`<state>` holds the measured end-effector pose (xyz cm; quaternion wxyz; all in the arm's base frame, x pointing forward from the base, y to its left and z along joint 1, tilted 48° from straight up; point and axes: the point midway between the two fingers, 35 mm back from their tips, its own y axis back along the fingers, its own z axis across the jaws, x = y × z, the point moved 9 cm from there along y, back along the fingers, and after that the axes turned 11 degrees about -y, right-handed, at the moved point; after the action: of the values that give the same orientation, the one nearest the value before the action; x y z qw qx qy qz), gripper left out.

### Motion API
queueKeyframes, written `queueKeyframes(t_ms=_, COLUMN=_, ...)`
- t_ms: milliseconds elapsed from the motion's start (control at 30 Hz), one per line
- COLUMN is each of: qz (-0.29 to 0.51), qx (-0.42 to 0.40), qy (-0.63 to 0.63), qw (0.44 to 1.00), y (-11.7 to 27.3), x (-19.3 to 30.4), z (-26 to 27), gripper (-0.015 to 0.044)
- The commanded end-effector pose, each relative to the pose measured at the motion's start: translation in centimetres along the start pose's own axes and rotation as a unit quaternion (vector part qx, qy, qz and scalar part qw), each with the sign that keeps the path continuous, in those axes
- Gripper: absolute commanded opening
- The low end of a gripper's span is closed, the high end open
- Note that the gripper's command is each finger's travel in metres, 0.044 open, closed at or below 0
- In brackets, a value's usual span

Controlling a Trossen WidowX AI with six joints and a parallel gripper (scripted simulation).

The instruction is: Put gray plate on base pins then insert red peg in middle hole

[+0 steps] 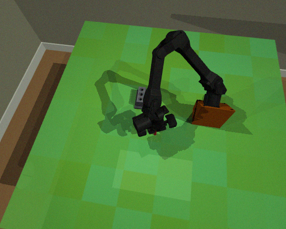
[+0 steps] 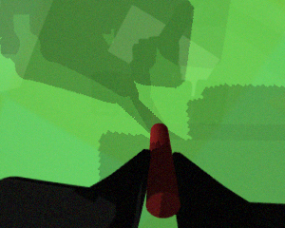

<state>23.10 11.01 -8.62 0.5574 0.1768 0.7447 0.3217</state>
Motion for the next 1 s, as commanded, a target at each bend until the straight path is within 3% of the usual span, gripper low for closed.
queueKeyframes(t_ms=0, qz=-0.002, qx=0.0, qy=0.002, qw=1.0, y=-0.1, x=0.0, z=0.0, gripper=0.0)
queueKeyframes(t_ms=300, qz=-0.001, qx=0.0, qy=0.002, qw=1.0, y=0.4, x=0.1, z=0.1, gripper=0.0)
queueKeyframes(t_ms=967, qz=0.003, qx=-0.001, qy=0.002, qw=1.0, y=6.4, x=0.4, z=0.6, gripper=0.0)
